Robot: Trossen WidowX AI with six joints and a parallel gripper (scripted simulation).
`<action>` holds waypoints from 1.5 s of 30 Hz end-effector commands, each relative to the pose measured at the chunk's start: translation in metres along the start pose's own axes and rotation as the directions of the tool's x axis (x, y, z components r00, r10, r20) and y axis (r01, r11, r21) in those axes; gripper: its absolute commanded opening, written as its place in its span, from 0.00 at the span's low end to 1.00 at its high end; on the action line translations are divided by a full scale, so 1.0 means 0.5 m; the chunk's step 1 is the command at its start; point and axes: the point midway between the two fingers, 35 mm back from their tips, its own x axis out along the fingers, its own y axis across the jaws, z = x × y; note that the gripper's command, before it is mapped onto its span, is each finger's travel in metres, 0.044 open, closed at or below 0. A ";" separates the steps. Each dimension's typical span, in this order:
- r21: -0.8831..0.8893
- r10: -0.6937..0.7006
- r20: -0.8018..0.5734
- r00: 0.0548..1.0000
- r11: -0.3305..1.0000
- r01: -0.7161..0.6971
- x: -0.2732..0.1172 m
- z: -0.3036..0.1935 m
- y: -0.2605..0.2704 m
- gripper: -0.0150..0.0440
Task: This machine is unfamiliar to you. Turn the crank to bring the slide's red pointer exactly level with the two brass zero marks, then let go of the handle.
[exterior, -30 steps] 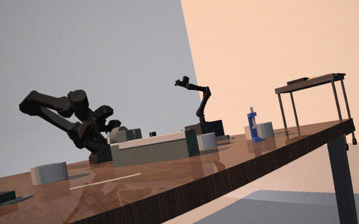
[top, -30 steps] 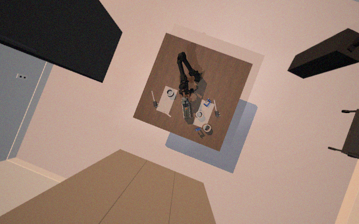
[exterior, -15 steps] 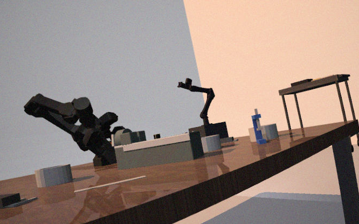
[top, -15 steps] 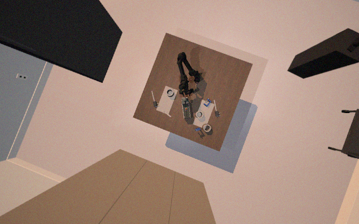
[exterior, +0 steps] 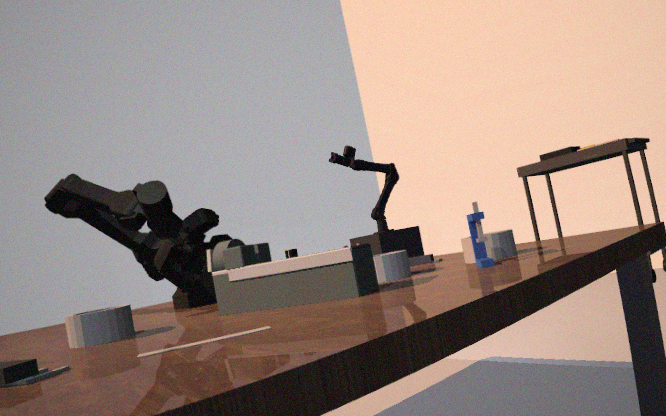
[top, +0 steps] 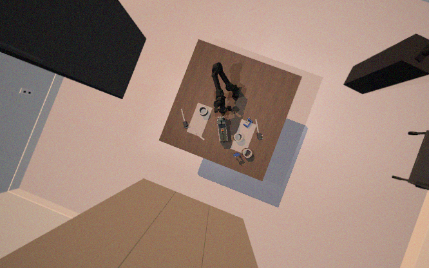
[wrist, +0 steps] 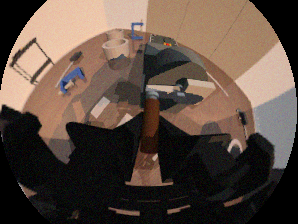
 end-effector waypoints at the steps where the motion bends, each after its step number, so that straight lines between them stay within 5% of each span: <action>1: -0.003 0.000 0.003 1.000 1.000 0.000 0.000 0.000 0.000 0.25; 45: -0.002 0.001 0.004 1.000 1.000 -0.001 -0.034 0.032 -0.010 0.25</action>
